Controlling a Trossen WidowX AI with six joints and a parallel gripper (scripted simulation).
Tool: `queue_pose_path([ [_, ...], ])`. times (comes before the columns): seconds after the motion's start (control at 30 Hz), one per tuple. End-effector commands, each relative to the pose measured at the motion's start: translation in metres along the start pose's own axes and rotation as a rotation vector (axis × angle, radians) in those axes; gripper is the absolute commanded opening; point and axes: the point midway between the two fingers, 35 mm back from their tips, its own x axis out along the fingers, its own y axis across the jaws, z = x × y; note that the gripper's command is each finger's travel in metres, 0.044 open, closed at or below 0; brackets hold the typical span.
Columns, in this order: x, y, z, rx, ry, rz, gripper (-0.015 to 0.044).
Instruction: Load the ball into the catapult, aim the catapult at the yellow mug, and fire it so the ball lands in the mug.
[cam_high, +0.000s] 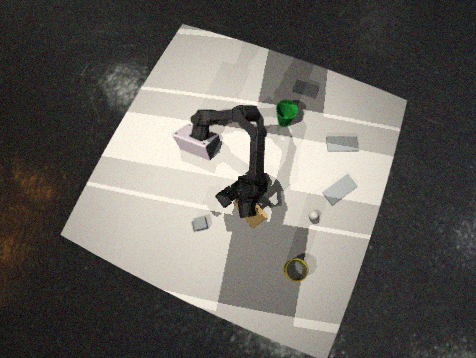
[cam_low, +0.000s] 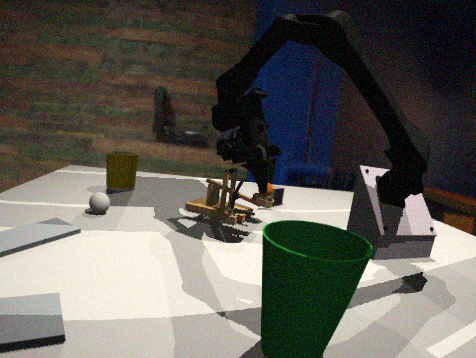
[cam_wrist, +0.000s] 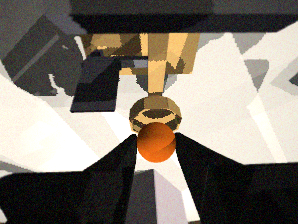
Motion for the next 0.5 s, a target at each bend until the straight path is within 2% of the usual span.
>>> queue_pose_path([
  [0.0, -0.001, 0.0, 0.0, -0.001, 0.0, -0.001, 0.0157],
  [0.1, -0.001, 0.0, 0.0, -0.001, 0.0, -0.001, 0.0236],
  [0.17, -0.012, 0.0, -0.003, 0.003, -0.009, -0.003, 0.0289],
  [0.33, -0.094, -0.001, -0.036, 0.036, -0.065, -0.016, 0.042],
  [0.37, -0.102, -0.001, -0.04, 0.04, -0.071, -0.017, 0.044],
  [0.43, -0.104, -0.001, -0.042, 0.041, -0.073, -0.017, 0.044],
  [0.47, -0.086, -0.004, -0.031, 0.046, -0.064, -0.006, 0.044],
])
